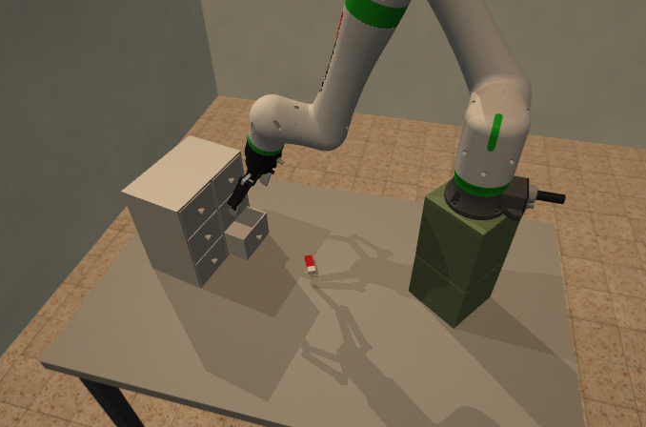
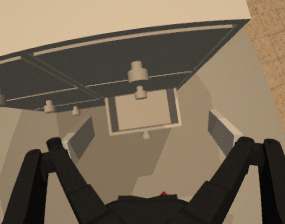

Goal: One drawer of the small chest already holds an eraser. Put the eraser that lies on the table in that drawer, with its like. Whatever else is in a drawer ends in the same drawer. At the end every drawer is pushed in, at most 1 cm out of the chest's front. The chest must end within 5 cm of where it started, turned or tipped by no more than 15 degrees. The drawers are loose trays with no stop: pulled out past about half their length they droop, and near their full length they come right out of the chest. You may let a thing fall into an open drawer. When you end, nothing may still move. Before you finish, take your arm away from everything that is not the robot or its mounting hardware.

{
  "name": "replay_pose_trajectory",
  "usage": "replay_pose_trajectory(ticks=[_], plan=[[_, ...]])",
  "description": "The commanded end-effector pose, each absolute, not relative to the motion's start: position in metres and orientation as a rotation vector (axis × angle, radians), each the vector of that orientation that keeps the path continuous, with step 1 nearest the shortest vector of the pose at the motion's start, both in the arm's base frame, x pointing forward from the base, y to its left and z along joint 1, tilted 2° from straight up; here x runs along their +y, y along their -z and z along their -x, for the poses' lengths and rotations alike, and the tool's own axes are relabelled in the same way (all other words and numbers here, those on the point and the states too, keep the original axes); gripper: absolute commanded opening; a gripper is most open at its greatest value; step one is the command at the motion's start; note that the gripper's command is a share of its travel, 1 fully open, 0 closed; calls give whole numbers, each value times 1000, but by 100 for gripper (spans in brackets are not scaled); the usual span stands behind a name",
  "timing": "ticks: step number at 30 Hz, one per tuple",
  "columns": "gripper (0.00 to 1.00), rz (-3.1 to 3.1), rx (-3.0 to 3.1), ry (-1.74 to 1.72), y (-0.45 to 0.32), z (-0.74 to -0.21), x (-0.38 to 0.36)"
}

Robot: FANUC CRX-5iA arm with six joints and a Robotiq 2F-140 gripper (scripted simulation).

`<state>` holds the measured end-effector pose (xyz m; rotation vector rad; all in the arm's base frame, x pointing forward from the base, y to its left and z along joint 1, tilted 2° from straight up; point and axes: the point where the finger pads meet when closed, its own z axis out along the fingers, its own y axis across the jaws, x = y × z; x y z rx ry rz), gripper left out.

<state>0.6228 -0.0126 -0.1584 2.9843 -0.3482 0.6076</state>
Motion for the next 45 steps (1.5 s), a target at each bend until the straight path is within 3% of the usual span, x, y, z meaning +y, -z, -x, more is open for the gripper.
replay_pose_trajectory(ticks=[1, 45], plan=[[100, -2984, -348, -607, 158, -623, -13], [100, -3044, -317, -447, 130, -594, -10]])
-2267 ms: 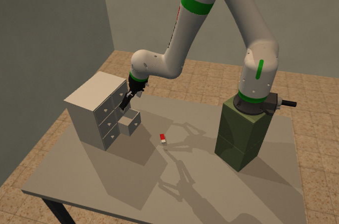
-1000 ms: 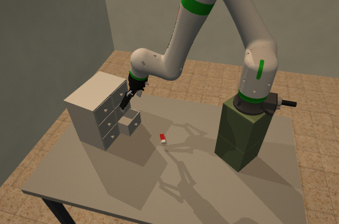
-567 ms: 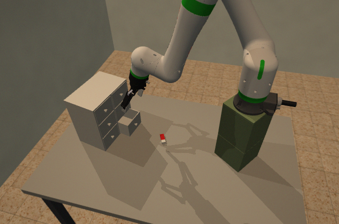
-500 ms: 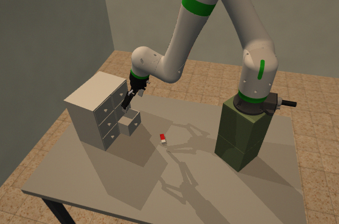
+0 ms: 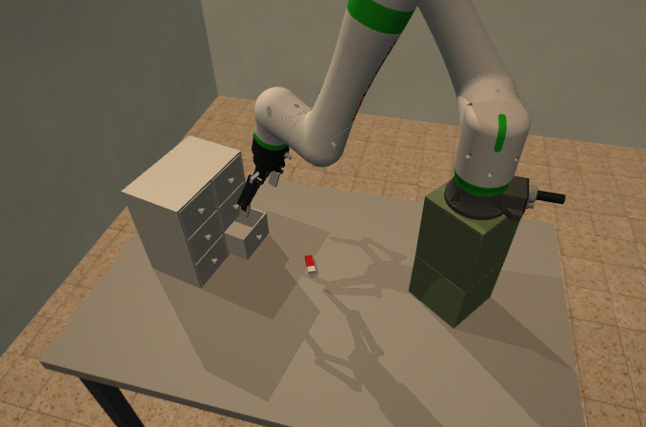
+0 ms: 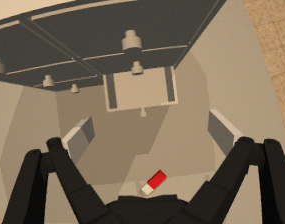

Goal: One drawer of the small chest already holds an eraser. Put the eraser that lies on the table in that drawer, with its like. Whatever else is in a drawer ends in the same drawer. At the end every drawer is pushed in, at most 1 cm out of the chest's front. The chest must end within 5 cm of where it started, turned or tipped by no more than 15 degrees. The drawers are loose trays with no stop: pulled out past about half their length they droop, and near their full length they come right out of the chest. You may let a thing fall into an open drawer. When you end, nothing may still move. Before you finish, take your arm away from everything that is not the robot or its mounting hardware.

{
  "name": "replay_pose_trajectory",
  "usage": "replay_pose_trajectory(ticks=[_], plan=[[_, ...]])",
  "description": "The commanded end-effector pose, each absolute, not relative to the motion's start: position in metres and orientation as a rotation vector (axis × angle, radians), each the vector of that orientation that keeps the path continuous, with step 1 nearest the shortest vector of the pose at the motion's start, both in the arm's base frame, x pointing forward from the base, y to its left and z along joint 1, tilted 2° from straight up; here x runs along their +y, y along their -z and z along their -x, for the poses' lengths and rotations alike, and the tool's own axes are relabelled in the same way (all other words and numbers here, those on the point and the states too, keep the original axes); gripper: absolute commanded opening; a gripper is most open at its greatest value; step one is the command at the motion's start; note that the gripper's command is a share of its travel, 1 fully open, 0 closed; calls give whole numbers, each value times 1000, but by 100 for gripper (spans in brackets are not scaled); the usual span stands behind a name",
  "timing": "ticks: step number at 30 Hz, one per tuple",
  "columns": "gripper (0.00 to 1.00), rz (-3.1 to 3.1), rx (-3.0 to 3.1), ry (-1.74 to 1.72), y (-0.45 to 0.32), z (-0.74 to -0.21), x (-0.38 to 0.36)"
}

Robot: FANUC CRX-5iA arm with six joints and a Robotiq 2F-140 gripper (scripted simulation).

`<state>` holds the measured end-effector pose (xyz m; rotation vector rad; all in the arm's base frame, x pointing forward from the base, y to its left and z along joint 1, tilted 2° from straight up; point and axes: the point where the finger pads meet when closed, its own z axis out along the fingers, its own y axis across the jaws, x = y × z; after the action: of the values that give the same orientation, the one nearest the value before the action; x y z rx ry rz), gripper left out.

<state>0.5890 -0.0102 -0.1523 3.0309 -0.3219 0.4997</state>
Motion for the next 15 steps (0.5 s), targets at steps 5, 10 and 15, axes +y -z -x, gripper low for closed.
replay_pose_trajectory(ticks=[5, 10, 15], plan=[[100, -3060, -308, -401, 122, -586, -9], [100, -3089, -291, -314, 108, -571, -7], [100, -3118, -270, -211, 90, -554, -5]])
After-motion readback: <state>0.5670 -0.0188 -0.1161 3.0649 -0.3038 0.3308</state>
